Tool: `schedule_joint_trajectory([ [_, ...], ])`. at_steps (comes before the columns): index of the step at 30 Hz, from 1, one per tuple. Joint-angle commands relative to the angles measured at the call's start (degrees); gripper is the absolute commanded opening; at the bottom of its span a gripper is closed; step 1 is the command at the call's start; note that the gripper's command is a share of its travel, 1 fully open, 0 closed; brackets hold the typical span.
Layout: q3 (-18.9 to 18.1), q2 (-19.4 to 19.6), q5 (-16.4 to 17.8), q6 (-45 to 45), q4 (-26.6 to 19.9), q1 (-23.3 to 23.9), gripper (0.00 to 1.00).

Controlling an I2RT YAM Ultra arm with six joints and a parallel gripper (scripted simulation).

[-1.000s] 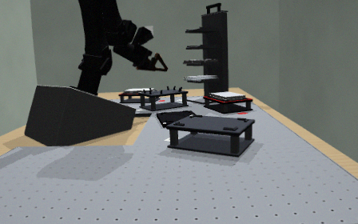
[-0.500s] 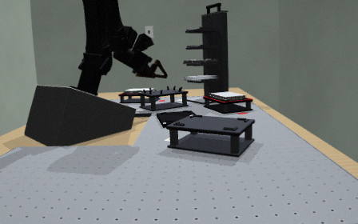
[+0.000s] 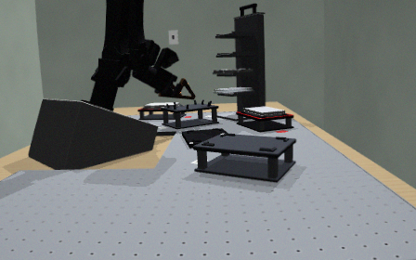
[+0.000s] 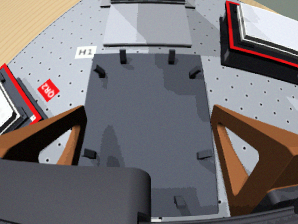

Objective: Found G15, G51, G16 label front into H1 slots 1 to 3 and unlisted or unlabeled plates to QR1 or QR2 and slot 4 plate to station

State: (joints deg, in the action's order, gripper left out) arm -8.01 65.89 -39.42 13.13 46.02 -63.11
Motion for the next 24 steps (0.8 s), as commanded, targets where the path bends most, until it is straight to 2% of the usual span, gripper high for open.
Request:
schedule_joint_trajectory([
  [1, -0.4, 0.0, 0.3, -0.1, 1.8, 0.3, 1.00],
  [24, -5.2, 4.0, 5.8, -1.3, 1.7, 5.9, 1.00],
])
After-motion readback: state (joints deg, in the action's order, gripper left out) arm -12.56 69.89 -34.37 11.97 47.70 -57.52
